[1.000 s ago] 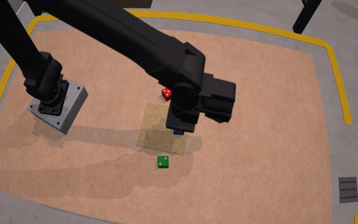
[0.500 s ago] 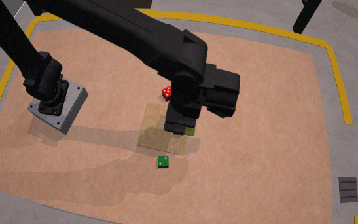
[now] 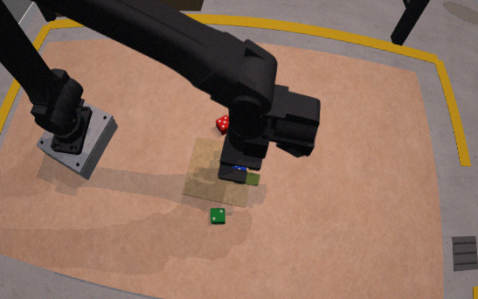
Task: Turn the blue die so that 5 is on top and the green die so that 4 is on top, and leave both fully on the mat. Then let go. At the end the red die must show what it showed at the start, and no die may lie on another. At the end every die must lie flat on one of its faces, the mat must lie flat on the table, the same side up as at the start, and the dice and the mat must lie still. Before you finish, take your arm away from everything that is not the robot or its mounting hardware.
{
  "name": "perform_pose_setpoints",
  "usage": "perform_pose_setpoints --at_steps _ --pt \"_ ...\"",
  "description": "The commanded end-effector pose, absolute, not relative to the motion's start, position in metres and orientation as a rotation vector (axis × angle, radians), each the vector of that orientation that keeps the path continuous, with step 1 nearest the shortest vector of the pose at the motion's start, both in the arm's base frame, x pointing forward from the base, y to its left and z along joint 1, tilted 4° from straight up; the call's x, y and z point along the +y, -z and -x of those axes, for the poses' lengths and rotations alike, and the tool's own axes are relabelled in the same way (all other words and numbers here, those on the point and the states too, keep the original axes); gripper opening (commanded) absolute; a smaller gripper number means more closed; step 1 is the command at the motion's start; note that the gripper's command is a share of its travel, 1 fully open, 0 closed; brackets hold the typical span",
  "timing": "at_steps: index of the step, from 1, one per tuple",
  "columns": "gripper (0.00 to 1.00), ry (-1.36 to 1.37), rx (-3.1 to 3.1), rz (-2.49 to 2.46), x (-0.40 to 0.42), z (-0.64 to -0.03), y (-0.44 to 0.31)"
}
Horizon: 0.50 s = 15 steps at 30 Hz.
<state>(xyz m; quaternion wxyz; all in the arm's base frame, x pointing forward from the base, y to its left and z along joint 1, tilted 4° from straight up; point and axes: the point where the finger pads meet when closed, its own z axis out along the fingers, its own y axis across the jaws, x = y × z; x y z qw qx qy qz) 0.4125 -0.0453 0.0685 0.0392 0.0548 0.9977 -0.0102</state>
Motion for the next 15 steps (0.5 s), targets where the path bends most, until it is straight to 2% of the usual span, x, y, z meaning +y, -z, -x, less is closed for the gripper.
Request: perform_pose_setpoints --at_steps 1,15 --pt "1.00 0.028 3.059 -0.182 -0.048 -0.417 -0.073" --pt "1.00 0.077 3.011 0.166 -0.152 -0.382 -0.078"
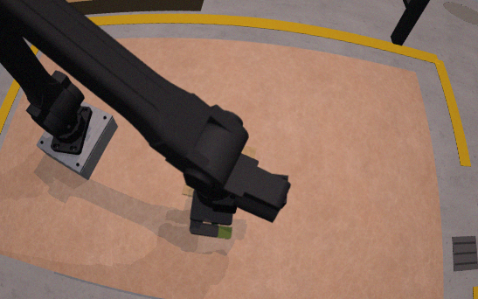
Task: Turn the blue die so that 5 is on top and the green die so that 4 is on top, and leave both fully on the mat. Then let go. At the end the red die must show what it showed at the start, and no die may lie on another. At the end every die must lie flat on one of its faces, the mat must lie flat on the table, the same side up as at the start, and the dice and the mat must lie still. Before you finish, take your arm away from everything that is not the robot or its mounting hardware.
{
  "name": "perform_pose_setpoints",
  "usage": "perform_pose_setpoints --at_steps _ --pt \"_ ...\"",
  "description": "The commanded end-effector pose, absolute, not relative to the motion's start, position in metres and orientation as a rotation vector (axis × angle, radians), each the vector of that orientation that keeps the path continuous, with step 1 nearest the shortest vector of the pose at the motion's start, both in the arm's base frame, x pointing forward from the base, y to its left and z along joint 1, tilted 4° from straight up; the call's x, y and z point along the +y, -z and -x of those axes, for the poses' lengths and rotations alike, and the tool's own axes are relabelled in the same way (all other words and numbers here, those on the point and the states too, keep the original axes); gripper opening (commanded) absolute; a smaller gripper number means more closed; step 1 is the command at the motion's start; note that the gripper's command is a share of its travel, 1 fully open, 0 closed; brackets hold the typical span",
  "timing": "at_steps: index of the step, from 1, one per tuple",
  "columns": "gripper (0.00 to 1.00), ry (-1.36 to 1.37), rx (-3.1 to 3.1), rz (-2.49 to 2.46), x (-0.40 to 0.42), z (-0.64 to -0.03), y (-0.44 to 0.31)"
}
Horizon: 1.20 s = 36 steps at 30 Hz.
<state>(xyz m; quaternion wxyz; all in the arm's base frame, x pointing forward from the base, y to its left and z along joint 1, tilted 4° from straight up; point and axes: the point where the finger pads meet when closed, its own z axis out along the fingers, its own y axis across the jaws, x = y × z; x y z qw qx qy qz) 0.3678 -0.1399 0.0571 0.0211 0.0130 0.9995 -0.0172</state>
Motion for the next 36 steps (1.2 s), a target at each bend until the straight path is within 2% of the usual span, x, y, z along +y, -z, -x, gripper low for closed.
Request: perform_pose_setpoints --at_steps 1,2,36 --pt "1.00 0.075 3.014 0.169 -0.1523 -0.3800 -0.0765" --pt "0.45 0.075 3.013 0.176 -0.1506 -0.3807 -0.0765" --pt "0.45 0.072 3.019 0.193 -0.1460 -0.3823 -0.0737"
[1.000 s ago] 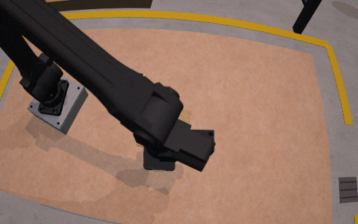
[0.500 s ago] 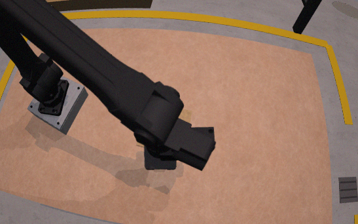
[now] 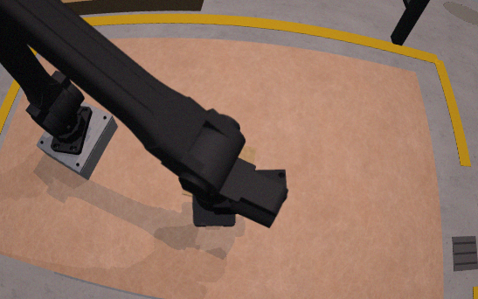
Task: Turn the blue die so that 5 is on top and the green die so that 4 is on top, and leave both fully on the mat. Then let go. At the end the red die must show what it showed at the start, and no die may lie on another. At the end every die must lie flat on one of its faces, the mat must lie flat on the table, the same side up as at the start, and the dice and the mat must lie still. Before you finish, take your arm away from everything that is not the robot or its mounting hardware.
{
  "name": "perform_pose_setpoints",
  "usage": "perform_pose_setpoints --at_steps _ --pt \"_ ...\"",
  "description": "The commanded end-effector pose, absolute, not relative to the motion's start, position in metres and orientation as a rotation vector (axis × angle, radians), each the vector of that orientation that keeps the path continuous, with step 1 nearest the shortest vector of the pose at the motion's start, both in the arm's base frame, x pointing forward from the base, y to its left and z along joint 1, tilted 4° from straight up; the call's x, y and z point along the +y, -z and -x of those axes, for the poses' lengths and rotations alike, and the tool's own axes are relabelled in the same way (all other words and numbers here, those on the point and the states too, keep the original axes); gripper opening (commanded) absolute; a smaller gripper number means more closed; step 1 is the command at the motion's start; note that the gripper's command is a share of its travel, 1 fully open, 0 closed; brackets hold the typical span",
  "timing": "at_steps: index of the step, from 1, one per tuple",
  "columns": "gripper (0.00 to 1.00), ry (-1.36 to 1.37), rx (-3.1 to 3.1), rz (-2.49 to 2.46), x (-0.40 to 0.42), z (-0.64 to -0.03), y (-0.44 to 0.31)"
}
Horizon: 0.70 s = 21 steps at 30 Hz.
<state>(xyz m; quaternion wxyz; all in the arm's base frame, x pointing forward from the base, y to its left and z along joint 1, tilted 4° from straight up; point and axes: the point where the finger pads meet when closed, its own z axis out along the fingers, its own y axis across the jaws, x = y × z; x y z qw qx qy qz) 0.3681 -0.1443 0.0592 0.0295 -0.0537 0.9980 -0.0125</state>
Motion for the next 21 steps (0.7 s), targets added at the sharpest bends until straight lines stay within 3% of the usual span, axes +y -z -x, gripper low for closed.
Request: perform_pose_setpoints --at_steps 1,21 --pt "0.45 0.072 3.020 0.193 -0.146 -0.382 -0.074" --pt "0.45 0.047 3.057 0.194 -0.144 -0.376 -0.047"
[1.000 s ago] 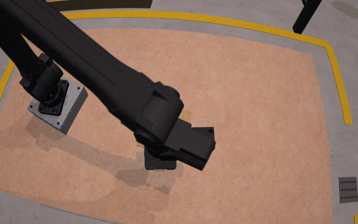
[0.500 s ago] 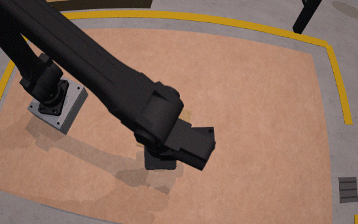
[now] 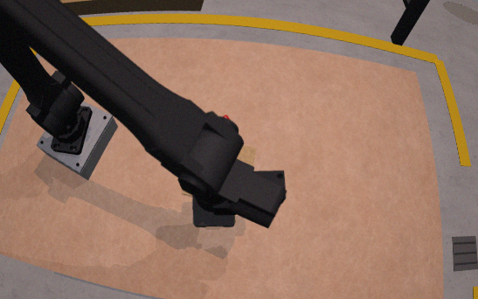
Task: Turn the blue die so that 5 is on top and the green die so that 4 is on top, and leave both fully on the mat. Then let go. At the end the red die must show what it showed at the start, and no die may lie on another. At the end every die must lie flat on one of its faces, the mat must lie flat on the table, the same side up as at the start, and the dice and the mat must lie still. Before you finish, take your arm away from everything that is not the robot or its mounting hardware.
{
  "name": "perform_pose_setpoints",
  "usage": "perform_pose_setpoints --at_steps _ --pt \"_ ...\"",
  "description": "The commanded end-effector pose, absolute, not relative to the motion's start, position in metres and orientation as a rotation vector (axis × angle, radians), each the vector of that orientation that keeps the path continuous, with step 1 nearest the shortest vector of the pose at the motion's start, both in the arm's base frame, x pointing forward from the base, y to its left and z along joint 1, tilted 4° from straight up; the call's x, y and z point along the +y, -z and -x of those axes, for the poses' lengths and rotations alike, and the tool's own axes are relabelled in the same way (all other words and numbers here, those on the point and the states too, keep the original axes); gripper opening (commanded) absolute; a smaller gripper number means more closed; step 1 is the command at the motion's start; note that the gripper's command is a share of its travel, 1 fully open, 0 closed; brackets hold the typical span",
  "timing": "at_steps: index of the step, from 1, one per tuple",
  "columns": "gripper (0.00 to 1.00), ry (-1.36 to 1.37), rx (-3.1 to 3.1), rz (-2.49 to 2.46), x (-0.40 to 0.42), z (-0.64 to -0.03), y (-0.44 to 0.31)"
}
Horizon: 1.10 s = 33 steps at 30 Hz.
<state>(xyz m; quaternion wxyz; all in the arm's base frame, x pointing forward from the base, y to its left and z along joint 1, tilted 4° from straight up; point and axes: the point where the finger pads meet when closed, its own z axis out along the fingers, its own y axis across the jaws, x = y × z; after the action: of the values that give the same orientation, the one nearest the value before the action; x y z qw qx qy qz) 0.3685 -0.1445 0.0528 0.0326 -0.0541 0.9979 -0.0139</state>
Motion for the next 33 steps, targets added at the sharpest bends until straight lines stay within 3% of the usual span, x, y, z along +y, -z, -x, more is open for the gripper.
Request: perform_pose_setpoints --at_steps 1,33 --pt "0.45 0.048 3.055 0.193 -0.145 -0.377 -0.046" --pt "0.45 0.047 3.057 0.186 -0.148 -0.378 -0.009"
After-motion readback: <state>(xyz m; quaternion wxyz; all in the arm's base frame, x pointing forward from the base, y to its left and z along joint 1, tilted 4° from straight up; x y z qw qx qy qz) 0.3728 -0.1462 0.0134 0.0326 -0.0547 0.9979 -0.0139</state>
